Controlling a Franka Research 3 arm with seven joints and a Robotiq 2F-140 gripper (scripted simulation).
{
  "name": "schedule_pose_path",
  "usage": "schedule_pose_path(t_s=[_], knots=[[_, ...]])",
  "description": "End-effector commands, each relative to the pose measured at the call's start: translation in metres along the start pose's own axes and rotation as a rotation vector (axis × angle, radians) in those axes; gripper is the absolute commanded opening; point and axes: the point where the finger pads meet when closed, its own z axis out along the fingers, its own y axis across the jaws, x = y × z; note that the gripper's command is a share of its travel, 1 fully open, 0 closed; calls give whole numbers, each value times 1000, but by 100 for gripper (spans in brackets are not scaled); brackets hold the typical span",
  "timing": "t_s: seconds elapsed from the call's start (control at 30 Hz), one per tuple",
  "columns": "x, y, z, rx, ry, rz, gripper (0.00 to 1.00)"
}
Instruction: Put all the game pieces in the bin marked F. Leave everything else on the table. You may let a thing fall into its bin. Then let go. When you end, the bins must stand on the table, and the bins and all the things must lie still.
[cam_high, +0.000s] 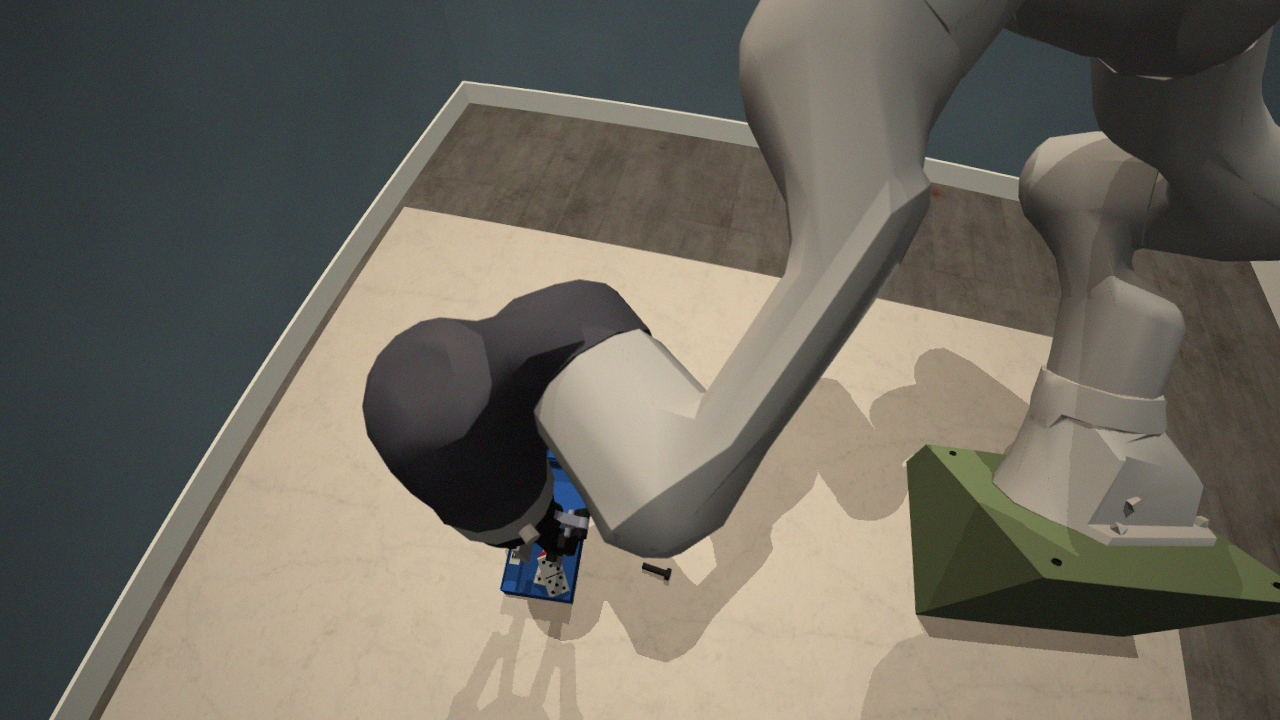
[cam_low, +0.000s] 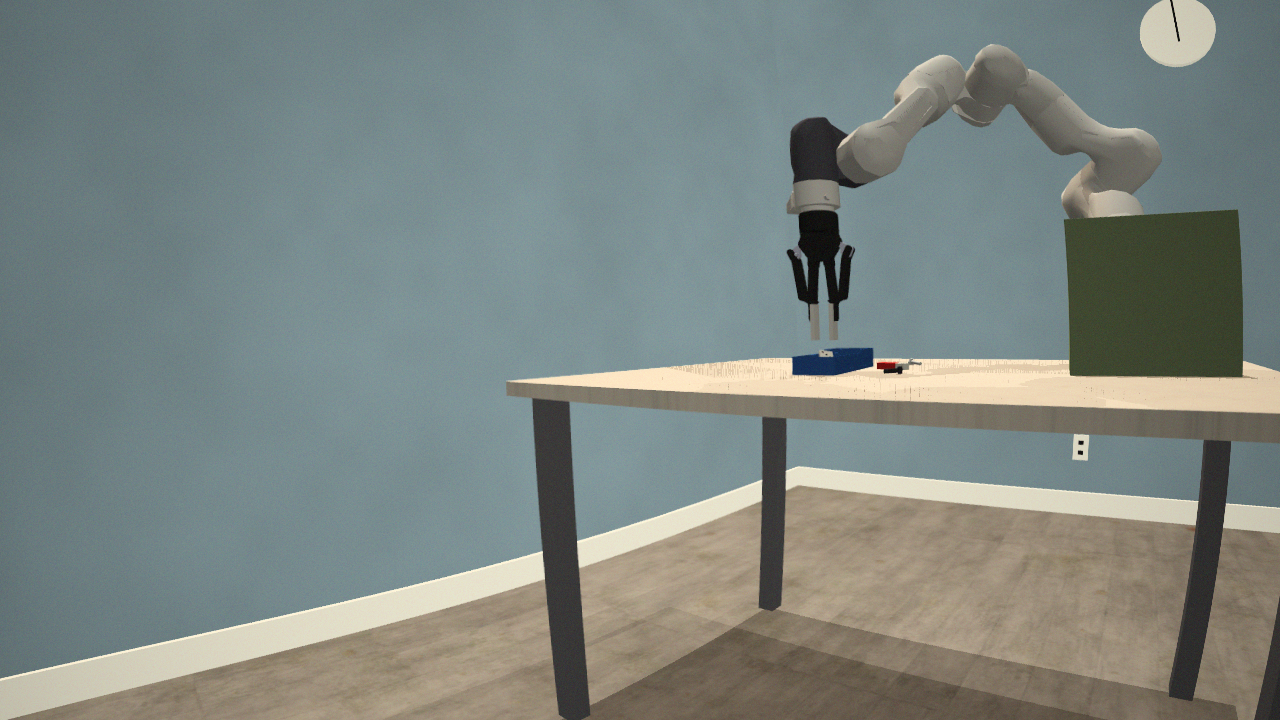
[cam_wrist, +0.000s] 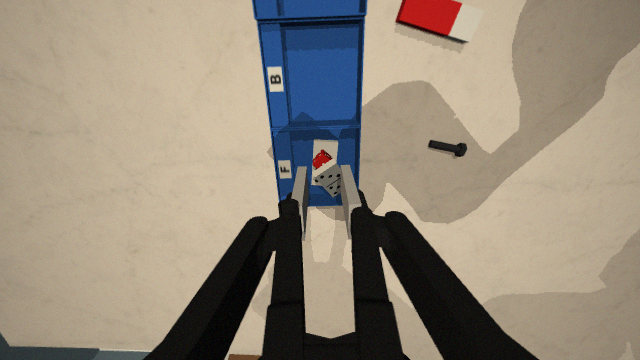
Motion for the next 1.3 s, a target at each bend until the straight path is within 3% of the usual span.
schedule_pose_path(t_s=[0.0,0.23,0.27,1.27], knots=[[-1,1,-1,-1,-1,2,19],[-1,1,-1,-1,-1,2,19],[-1,1,-5,-1,-1,2,100],[-1,1,-117,-1,-1,2,100]])
